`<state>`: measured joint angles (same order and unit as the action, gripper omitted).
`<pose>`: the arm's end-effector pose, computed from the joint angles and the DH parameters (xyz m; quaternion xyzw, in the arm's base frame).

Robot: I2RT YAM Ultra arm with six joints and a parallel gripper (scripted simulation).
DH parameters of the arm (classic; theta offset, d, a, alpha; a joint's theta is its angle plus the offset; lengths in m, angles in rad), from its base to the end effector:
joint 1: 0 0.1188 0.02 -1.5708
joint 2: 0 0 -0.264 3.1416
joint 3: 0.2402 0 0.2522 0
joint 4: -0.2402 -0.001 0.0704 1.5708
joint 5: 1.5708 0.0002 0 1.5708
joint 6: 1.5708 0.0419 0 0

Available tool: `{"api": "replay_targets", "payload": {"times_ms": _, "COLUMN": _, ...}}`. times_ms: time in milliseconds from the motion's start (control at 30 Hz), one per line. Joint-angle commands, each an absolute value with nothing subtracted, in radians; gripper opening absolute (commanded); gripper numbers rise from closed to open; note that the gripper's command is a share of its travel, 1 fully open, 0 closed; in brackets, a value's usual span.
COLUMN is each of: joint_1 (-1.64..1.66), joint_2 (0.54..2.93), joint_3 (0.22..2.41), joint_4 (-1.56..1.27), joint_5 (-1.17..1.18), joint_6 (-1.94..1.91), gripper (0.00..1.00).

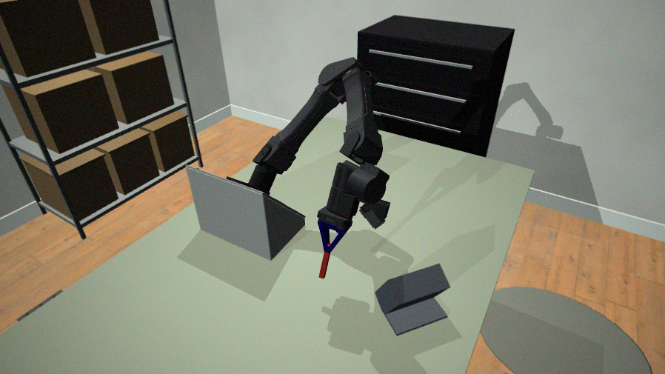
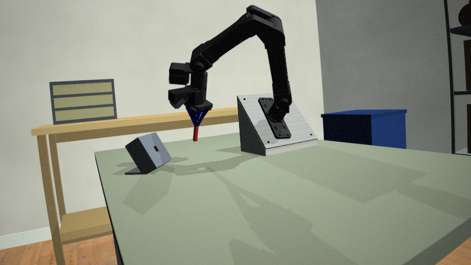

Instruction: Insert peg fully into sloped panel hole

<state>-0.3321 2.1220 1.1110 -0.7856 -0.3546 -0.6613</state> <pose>0.3023 -0.0878 0.0611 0.1407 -0.9681 -0.2069 0.0140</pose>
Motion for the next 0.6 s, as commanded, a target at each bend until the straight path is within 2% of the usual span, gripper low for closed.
{"api": "replay_targets", "payload": {"times_ms": 0, "joint_1": -0.336, "joint_2": 2.085, "joint_3": 1.096, "joint_4": -0.740, "joint_5": -0.332, "joint_6": -0.646, "gripper": 0.00}}
{"api": "replay_targets", "payload": {"times_ms": 567, "joint_1": -0.260, "joint_2": 1.985, "joint_3": 1.024, "joint_4": -0.645, "joint_5": -0.273, "joint_6": -0.617, "gripper": 0.00}}
